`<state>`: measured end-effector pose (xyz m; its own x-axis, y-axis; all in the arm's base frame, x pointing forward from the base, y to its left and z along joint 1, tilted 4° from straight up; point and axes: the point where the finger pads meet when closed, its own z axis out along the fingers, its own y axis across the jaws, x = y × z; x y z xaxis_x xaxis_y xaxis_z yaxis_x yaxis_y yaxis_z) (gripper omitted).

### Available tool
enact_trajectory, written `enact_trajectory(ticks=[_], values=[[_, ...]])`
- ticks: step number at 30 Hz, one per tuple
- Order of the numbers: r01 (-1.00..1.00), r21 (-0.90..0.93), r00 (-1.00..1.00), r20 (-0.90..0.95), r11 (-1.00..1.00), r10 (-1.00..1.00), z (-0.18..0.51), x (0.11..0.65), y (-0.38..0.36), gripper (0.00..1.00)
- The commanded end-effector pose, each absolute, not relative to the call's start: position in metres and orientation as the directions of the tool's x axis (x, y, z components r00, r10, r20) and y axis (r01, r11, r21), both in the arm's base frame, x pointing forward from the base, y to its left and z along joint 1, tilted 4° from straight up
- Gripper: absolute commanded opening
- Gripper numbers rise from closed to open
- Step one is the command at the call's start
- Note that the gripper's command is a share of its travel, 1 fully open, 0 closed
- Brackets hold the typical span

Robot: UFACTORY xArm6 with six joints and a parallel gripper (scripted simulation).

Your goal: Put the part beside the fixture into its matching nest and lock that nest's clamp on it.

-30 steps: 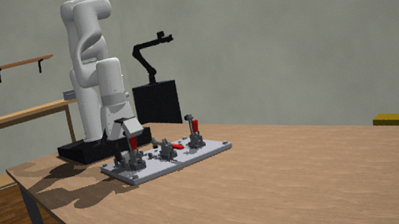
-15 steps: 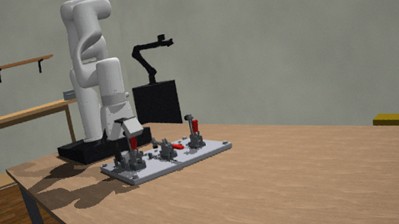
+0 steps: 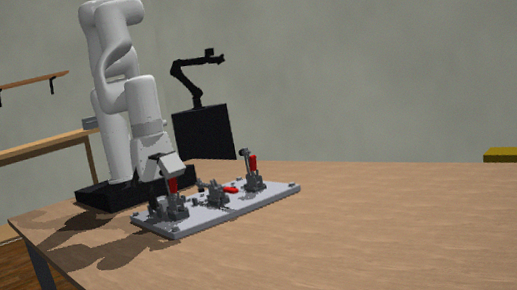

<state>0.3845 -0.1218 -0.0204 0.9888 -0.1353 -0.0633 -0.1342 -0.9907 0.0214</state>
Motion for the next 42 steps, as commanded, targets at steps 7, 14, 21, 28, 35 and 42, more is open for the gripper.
enact_trajectory(ticks=[7,14,21,28,35,42], values=[[-0.134,0.022,0.989,-0.059,-0.991,-0.135,-0.0224,0.3858,-0.1232,0.00],[-0.134,0.022,0.989,-0.059,-0.991,-0.135,-0.0238,0.3857,-0.1236,0.00],[-0.134,0.022,0.989,-0.059,-0.991,-0.135,-0.0239,0.3857,-0.1236,0.00],[-0.134,0.022,0.989,-0.059,-0.991,-0.135,-0.0239,0.3857,-0.1236,0.00],[-0.134,0.022,0.989,-0.059,-0.991,-0.135,-0.0239,0.3857,-0.1237,0.00],[-0.134,0.022,0.989,-0.059,-0.991,-0.135,-0.0238,0.3856,-0.1253,0.00]])
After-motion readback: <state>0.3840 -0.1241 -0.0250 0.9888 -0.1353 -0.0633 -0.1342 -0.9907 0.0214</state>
